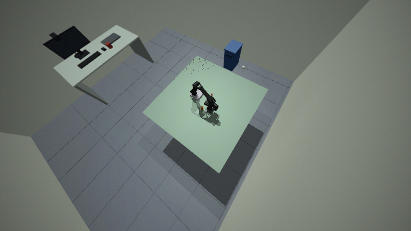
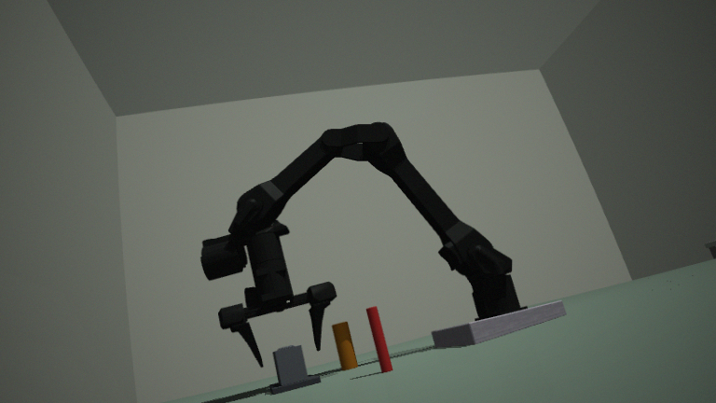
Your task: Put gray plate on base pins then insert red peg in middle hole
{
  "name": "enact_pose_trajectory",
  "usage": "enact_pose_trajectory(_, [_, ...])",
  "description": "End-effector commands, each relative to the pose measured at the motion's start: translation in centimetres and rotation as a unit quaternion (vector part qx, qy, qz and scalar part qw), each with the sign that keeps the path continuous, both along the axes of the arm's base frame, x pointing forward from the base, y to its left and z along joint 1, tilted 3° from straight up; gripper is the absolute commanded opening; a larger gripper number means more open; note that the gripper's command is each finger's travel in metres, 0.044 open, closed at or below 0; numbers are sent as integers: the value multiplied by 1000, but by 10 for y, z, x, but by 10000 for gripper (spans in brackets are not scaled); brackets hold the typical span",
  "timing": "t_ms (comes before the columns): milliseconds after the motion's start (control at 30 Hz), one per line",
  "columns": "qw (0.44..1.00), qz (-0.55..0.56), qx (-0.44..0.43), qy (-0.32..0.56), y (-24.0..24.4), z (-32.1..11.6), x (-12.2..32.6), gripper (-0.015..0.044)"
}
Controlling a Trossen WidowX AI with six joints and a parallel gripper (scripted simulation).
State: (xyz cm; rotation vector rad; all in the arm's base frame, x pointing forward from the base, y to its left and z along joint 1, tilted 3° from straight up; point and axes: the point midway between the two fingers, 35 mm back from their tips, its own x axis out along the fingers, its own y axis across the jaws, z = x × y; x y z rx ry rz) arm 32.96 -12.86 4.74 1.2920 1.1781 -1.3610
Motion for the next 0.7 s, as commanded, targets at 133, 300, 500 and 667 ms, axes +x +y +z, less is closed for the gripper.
enact_pose_trajectory(133, [1000,-2,-9,-16,0,98,6,440])
enact_pose_trajectory(300, [1000,-3,-9,-16,-1,100,8,440])
enact_pose_trajectory(500, [998,69,-3,-17,81,104,-5,440])
enact_pose_trajectory(667, [989,146,4,-15,156,104,-42,440])
